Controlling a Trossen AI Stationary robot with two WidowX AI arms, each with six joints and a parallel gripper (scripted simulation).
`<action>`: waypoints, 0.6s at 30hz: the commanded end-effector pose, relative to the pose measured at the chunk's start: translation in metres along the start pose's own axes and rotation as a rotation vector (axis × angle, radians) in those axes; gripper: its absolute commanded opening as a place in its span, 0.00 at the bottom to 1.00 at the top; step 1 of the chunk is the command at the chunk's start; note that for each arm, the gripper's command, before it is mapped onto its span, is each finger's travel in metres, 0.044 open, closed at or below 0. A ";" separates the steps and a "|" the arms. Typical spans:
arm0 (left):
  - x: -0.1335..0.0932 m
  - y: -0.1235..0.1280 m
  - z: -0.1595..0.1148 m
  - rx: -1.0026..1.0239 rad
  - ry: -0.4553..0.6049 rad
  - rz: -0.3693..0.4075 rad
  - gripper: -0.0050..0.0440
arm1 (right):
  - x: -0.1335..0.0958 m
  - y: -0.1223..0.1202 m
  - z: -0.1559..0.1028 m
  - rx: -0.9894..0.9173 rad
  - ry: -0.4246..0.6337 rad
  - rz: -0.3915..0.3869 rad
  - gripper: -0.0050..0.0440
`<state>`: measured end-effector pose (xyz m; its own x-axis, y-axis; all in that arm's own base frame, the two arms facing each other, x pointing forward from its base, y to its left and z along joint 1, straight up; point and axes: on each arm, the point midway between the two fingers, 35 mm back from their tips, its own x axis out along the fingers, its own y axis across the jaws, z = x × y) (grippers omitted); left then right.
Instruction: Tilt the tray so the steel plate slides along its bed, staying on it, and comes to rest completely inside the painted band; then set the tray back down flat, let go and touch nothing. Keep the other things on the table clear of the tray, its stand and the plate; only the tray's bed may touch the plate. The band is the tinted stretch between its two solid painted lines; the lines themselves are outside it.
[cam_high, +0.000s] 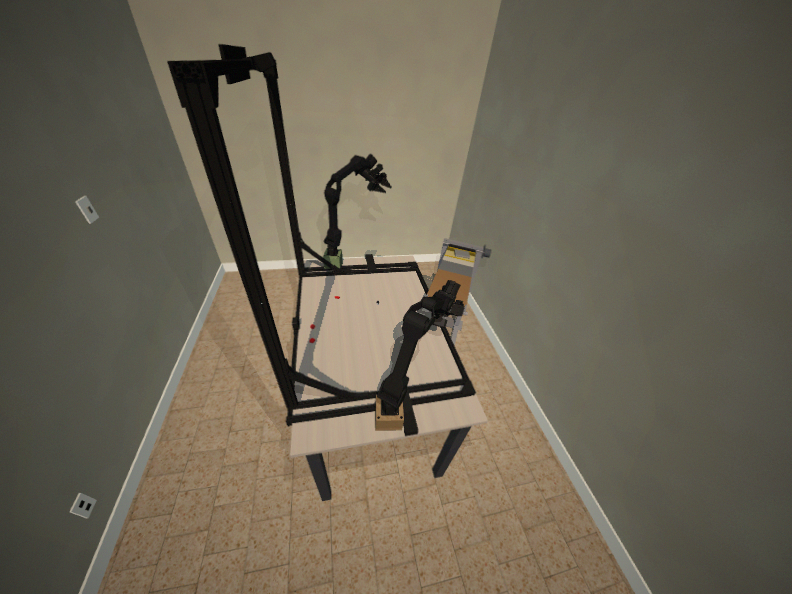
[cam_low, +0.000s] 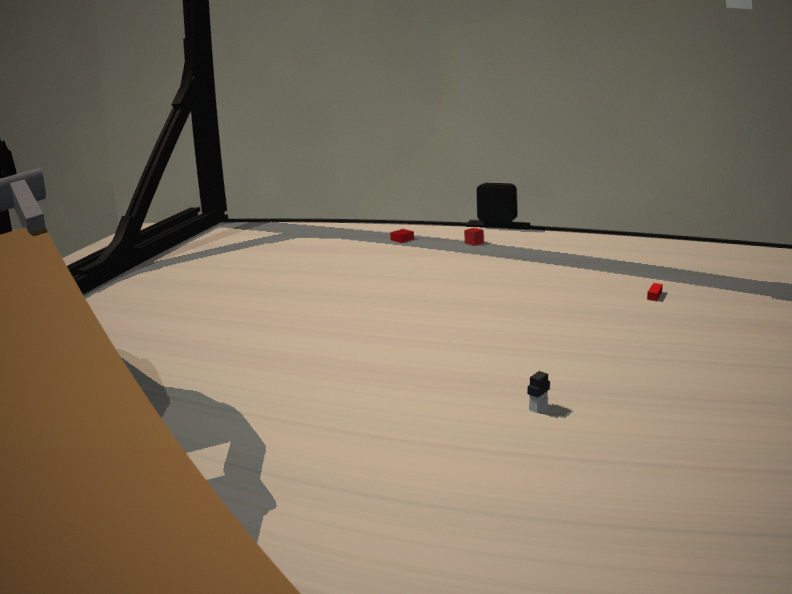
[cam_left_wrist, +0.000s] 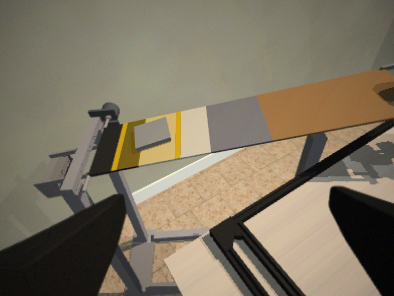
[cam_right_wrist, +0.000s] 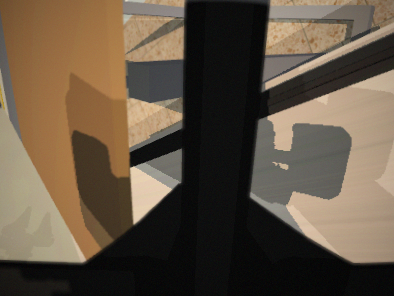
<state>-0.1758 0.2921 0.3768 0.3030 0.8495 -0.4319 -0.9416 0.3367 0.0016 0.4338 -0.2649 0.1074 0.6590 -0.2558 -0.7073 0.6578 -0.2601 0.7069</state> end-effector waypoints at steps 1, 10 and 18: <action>0.000 0.000 0.000 -0.001 0.000 -0.001 1.00 | 0.034 -0.044 0.001 0.000 -0.004 -0.051 0.10; 0.000 0.000 0.000 -0.001 0.000 -0.001 1.00 | 0.030 -0.040 0.001 0.000 -0.004 -0.123 0.10; 0.000 0.000 0.000 -0.001 0.000 -0.001 1.00 | 0.017 -0.023 0.001 0.000 -0.004 -0.100 0.10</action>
<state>-0.1757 0.2921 0.3768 0.3032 0.8494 -0.4319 -0.9416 0.3369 0.0015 0.4277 -0.2625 0.0601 0.5736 -0.2218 -0.7885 0.7330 -0.2908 0.6150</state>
